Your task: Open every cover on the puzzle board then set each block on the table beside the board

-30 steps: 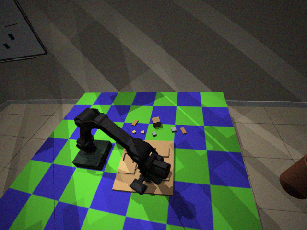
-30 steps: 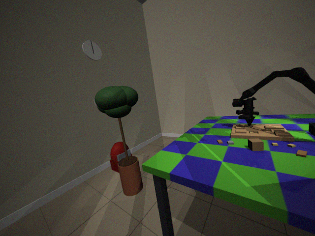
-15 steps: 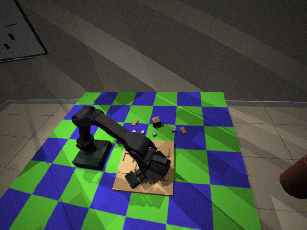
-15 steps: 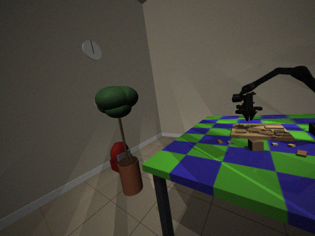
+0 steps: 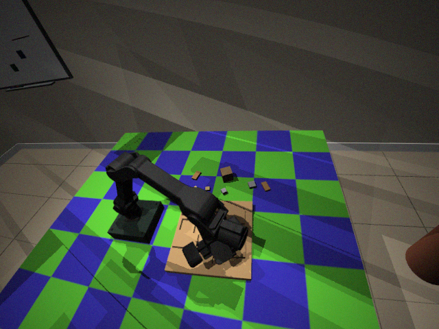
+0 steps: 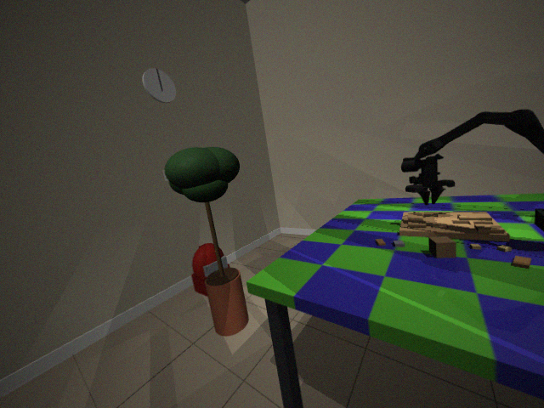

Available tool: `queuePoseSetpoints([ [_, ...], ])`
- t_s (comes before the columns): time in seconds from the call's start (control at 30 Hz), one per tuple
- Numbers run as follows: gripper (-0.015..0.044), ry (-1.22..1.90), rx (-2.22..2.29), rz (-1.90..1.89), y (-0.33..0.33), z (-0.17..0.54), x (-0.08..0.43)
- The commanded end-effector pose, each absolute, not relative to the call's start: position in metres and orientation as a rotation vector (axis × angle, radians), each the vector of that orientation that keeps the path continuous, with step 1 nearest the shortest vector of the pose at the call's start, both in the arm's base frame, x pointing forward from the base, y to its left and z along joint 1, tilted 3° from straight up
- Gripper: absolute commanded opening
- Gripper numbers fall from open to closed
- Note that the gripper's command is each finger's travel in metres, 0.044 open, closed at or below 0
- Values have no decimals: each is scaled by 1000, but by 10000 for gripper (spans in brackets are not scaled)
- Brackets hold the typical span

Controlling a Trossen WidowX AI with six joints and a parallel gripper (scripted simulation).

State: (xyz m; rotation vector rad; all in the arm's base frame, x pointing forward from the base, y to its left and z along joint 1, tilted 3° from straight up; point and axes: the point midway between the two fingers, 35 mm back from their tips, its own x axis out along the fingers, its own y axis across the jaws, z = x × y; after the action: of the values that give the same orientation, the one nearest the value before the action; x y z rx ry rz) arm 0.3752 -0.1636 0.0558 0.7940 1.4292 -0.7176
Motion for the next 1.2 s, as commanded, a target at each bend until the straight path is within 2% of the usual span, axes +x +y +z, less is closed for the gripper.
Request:
queuePoseSetpoints([
  [0.0, 144, 1435, 796, -724, -163, 46, 374],
  [1.17, 144, 1435, 796, -723, -162, 21, 374],
])
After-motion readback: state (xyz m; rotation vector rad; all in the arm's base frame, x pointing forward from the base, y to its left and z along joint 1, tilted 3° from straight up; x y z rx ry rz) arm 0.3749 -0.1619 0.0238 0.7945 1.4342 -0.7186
